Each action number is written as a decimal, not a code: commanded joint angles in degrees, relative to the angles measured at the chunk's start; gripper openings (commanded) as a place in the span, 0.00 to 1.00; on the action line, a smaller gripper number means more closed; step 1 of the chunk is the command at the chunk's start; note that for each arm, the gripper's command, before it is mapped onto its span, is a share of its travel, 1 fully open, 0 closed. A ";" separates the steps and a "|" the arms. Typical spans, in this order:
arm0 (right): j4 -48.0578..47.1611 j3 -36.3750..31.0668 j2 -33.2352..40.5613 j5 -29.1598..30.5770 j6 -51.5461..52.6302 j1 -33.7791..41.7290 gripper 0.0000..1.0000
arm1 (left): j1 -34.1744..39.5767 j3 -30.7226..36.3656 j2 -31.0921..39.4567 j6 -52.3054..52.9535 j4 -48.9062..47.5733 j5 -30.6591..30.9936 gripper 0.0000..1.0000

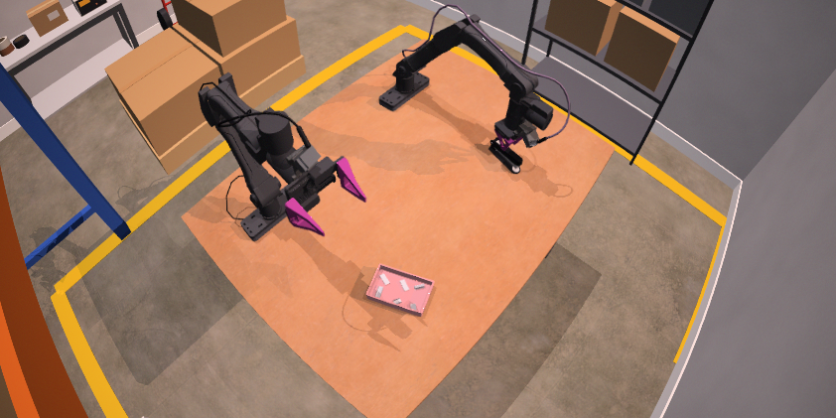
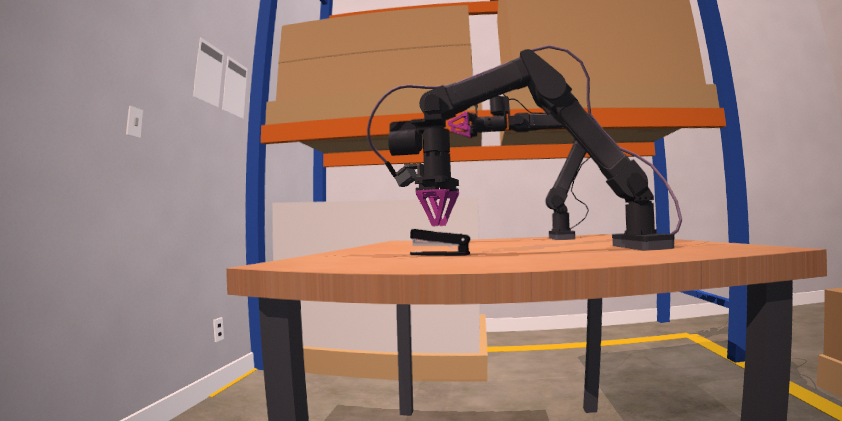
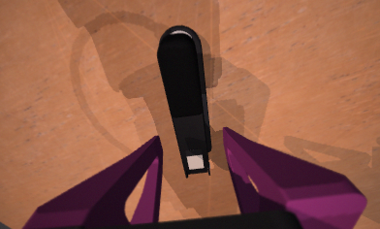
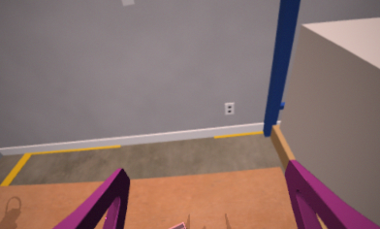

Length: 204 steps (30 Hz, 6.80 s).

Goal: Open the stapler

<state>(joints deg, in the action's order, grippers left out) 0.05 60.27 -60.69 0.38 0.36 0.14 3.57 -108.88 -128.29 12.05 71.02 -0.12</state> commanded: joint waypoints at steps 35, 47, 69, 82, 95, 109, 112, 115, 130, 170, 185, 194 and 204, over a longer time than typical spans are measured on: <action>-0.41 0.10 0.84 -0.37 -0.36 -0.14 1.00 | -0.84 5.72 -0.28 0.15 -7.77 0.12 0.29; -0.41 0.10 0.84 -0.37 -0.36 -0.14 1.00 | -0.37 6.23 0.30 -0.24 -7.97 0.12 0.00; -0.41 0.10 0.84 -0.37 -0.36 -0.14 1.00 | 1.02 -0.33 3.54 -3.51 -0.02 0.26 0.17; -0.41 0.10 0.84 -0.37 -0.36 -0.14 1.00 | 23.34 27.90 20.32 -32.37 -8.53 1.53 0.17; -0.41 0.10 0.84 -0.37 -0.36 -0.14 1.00 | 51.80 29.67 20.81 -55.37 -10.33 0.47 0.17; -0.41 0.10 0.84 -0.37 -0.36 -0.14 1.00 | 59.21 24.00 16.79 -58.78 -8.29 1.13 0.17; -0.41 0.10 0.84 -0.37 -0.36 -0.14 1.00 | 59.30 24.04 16.78 -54.01 -7.61 0.98 0.17; -0.41 0.10 0.84 -0.37 -0.36 -0.14 1.00 | 59.59 24.12 16.85 -46.01 -7.70 0.57 0.17; -0.41 0.10 0.84 -0.37 -0.36 -0.14 1.00 | 60.22 24.13 16.88 -12.43 -8.52 0.05 0.17; -0.41 0.10 0.84 -0.37 -0.36 -0.14 1.00 | 60.40 25.84 18.20 65.04 -10.41 -0.47 0.17; -0.41 0.10 0.84 -0.37 -0.36 -0.14 1.00 | 60.61 23.30 17.53 64.36 -7.31 -0.07 0.17; -0.41 0.10 0.84 -0.37 -0.36 -0.14 1.00 | 60.25 24.46 17.21 64.79 -9.49 -0.08 0.17; -0.41 0.10 0.84 -0.37 -0.36 -0.14 1.00 | 60.03 28.11 16.66 64.90 -13.04 -0.08 0.17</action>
<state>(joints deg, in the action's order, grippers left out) 0.05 60.27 -60.69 0.38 0.36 0.14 63.44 -81.47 -112.42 76.55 59.77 -0.73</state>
